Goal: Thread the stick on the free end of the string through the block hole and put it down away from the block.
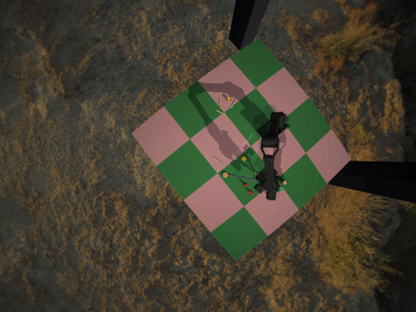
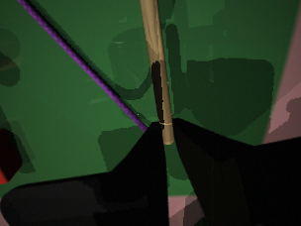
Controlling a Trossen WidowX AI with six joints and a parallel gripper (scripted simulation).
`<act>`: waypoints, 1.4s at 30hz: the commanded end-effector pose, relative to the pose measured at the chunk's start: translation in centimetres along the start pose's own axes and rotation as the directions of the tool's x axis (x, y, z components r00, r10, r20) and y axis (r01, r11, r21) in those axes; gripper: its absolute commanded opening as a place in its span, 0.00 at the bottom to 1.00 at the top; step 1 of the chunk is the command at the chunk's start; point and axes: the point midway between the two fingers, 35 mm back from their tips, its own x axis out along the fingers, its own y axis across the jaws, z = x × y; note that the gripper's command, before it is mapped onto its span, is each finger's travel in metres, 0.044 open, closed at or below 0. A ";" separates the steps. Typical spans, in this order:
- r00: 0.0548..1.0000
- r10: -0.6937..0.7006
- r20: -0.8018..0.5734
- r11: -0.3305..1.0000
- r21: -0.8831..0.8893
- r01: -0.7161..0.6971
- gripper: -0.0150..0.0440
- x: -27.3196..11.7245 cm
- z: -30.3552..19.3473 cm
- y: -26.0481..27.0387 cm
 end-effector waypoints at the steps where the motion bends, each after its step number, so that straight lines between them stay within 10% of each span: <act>1: 1.000 0.005 0.002 1.000 0.001 -0.005 0.25 0.3 0.4 -0.2; 42: 1.000 0.003 0.005 1.000 -0.001 -0.003 0.25 2.5 3.0 -2.6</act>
